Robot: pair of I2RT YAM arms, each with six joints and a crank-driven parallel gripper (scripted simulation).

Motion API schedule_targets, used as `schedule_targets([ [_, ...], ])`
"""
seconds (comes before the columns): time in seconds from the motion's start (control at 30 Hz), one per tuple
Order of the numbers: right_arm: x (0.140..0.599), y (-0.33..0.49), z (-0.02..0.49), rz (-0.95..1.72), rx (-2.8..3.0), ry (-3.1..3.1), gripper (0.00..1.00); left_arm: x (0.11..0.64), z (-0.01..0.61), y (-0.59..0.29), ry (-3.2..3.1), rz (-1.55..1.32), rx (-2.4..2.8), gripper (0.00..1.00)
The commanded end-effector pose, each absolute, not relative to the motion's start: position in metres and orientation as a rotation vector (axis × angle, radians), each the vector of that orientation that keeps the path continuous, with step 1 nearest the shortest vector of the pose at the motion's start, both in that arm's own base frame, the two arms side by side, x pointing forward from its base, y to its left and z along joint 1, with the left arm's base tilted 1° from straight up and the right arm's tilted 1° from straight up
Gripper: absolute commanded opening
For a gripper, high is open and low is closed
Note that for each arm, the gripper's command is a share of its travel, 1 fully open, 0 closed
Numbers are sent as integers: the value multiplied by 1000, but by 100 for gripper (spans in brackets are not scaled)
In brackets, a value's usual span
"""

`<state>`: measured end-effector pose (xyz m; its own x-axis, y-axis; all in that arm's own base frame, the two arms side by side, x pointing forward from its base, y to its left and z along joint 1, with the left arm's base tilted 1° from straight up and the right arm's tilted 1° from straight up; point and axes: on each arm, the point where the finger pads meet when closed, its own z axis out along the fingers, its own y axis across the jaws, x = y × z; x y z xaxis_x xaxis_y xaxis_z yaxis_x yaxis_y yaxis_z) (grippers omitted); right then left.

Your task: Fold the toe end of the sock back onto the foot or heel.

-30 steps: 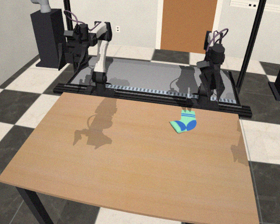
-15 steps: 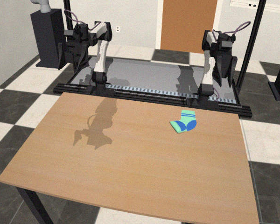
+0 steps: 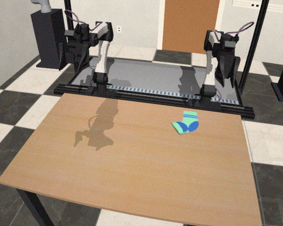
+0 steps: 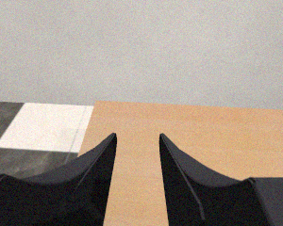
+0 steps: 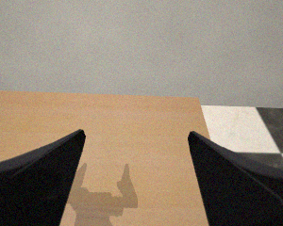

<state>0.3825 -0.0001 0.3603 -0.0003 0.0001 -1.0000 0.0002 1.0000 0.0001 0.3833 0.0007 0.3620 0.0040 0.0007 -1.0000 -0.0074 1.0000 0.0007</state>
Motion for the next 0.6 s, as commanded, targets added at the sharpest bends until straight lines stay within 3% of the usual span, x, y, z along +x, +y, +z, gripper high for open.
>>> schedule_targets([
  [0.0, 379, -2, 389, -14, 1, 1496, 100, 384, 364, 2, 1558, 10, 6, 40],
  [0.57, 380, -1, 389, -11, -1, 1497, 100, 381, 363, 1, 1553, -2, -3, 40],
])
